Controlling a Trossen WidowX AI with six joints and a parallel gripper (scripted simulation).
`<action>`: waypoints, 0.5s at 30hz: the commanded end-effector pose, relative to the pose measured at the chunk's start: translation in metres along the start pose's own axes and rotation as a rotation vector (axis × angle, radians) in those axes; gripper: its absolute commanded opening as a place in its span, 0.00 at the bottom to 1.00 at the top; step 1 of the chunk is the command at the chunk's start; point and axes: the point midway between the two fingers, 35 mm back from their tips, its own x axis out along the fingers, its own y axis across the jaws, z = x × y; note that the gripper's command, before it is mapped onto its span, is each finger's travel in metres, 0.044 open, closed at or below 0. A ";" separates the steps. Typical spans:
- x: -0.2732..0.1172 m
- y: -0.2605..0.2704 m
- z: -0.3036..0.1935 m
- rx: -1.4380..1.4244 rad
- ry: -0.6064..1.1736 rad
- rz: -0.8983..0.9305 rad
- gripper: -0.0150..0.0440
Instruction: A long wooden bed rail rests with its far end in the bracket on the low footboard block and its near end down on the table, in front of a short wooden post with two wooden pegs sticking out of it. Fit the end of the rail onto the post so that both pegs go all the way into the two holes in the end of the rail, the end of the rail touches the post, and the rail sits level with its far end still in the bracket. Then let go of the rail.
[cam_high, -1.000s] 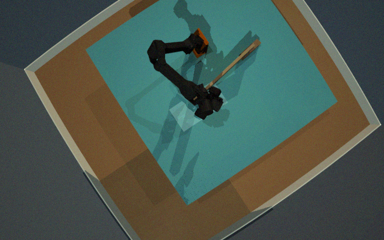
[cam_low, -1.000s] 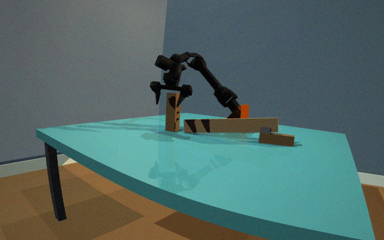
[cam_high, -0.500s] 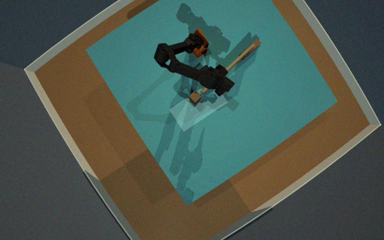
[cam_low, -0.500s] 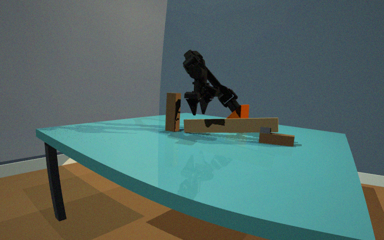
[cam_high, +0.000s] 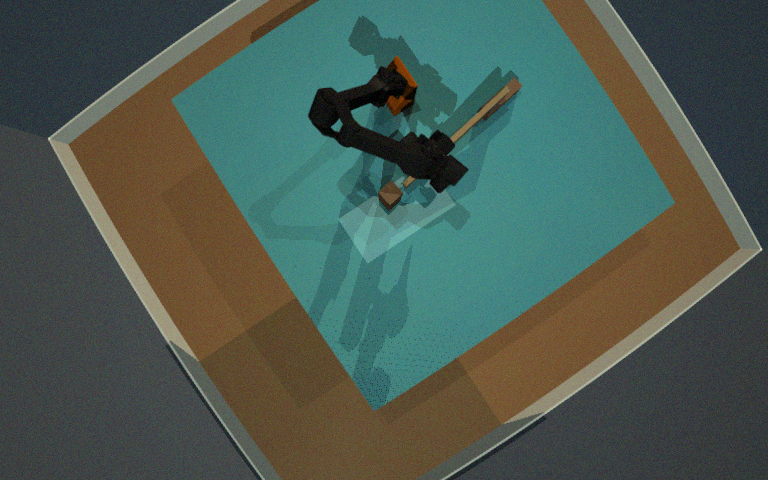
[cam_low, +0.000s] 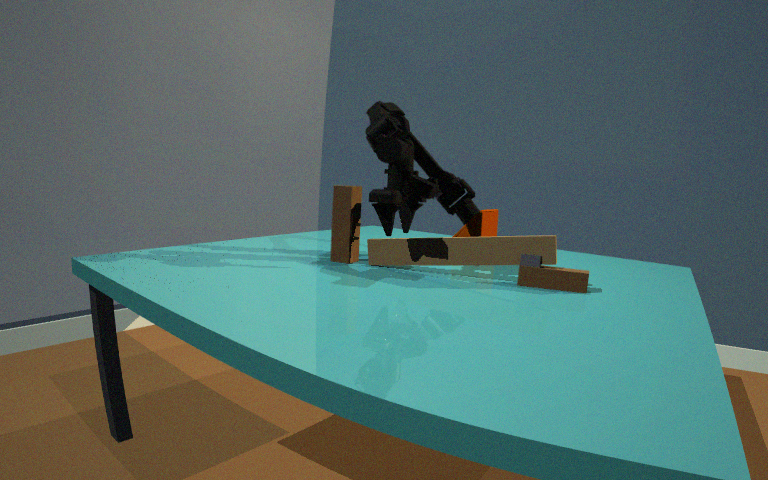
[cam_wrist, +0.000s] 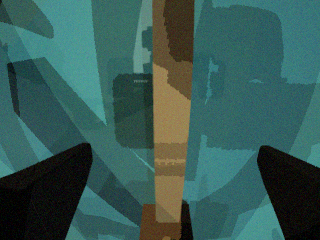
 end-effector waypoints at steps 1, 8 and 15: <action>0.008 0.001 0.001 -0.015 0.005 0.008 1.00; 0.019 0.001 0.001 -0.015 0.004 0.007 1.00; 0.030 0.001 0.001 -0.015 0.005 0.007 1.00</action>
